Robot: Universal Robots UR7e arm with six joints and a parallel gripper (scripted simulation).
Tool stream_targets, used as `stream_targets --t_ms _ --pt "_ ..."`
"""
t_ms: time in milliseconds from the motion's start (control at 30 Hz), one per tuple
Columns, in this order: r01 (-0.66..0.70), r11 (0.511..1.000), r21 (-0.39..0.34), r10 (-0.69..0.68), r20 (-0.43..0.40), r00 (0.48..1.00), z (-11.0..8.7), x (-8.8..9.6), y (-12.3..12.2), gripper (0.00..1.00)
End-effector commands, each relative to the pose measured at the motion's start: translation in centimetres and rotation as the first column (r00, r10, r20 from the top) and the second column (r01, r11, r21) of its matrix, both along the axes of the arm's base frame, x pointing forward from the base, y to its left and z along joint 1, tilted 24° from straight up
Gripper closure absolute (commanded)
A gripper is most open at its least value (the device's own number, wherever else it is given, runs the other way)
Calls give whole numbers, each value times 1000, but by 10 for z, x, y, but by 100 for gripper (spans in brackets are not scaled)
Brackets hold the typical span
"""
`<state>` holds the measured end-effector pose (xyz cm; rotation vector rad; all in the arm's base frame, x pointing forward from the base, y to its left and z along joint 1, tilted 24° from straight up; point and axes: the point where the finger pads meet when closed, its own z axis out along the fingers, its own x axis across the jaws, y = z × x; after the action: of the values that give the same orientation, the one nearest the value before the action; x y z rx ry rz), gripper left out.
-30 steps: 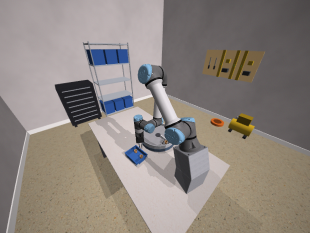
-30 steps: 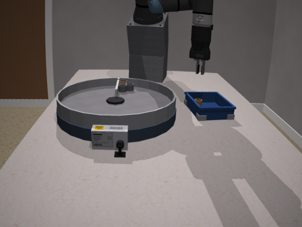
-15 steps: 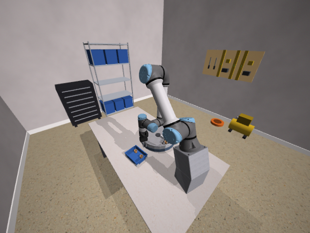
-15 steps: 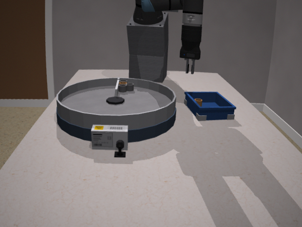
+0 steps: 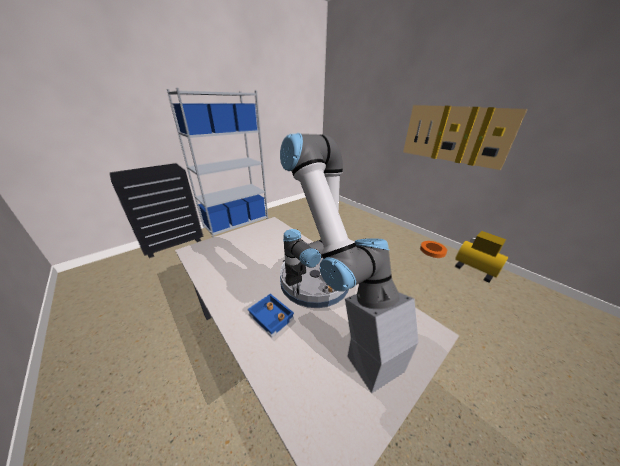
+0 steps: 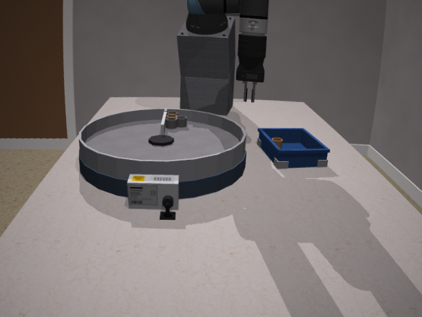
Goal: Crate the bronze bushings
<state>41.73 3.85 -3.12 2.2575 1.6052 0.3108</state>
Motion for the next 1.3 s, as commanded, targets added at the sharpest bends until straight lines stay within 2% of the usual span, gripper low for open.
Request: stream_targets --t_ms 0,100,500,667,1067,1233,1267 --pt "-62 998 -26 62 -11 998 0 -7 -19 60" --pt "-158 986 -63 156 -32 987 -1 -17 -48 60" --pt "-158 986 -63 156 -32 987 -1 -17 -48 60" --pt "-306 944 -120 299 -75 951 -1 -35 -95 60" --pt "-306 944 -120 299 -75 951 -1 -35 -95 60" --pt "-448 878 -168 431 -127 893 -2 -53 -141 60" --pt "-448 878 -168 431 -127 893 -2 -53 -141 60"
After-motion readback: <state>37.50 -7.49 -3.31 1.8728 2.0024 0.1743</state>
